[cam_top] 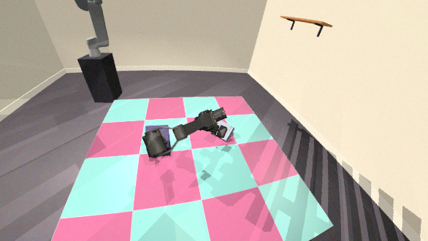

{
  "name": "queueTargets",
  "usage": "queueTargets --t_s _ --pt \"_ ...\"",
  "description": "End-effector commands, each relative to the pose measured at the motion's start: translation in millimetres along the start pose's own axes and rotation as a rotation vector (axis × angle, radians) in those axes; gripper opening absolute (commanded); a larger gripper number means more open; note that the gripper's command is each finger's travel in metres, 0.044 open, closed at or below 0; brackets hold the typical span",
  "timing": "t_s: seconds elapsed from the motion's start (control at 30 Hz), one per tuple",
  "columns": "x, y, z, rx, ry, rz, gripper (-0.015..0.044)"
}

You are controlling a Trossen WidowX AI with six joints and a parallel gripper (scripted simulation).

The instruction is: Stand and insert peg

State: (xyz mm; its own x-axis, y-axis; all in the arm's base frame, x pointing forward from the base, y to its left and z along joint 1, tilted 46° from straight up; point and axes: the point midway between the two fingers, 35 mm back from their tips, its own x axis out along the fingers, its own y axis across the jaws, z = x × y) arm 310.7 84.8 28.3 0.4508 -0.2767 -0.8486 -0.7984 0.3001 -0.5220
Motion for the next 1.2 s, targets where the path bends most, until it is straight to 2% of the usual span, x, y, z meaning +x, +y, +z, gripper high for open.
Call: queueTargets --t_s 0.0,0.37,1.17 --pt "2.8 -0.1 7.7 -0.024 -0.031 -0.004 0.0000" --pt "8.4 -2.7 26.9 -0.078 -0.107 -0.030 0.0000" --pt "33.0 -5.8 38.7 -0.093 -0.130 -0.038 0.0000"
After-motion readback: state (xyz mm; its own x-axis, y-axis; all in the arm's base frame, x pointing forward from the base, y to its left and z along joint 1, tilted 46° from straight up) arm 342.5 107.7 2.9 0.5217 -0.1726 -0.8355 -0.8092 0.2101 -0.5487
